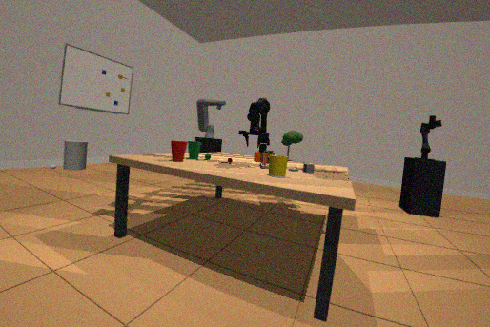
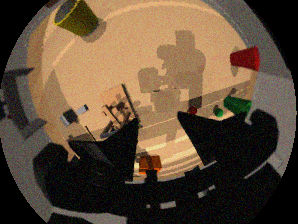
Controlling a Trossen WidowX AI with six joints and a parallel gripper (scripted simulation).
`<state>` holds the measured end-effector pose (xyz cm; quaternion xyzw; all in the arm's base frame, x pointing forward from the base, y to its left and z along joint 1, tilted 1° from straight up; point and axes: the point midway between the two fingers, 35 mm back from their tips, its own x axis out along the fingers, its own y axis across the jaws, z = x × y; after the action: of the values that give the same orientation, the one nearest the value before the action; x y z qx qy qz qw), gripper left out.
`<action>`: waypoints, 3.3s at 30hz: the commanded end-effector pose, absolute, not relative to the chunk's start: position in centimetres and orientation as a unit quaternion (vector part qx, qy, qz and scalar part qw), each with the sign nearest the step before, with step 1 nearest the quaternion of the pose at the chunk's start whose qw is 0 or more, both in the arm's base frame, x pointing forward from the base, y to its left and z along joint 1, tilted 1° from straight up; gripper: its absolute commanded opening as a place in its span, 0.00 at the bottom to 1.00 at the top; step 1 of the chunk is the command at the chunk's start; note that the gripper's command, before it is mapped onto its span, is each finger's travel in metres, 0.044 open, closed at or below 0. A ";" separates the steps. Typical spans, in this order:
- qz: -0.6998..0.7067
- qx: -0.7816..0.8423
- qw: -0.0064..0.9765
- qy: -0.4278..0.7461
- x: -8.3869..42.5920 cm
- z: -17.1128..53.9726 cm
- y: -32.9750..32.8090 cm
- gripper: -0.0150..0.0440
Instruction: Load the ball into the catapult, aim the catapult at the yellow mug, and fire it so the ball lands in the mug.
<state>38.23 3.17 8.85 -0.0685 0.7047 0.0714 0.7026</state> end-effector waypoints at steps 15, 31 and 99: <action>-0.029 0.031 0.716 0.697 35.3 1.3 -12.8 0.76; -0.029 0.031 0.716 0.697 35.4 -0.8 -12.9 0.76; 0.056 -0.039 0.653 0.754 32.1 7.7 0.3 0.25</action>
<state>32.88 -1.21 7.88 -0.0318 0.7468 0.0458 0.6627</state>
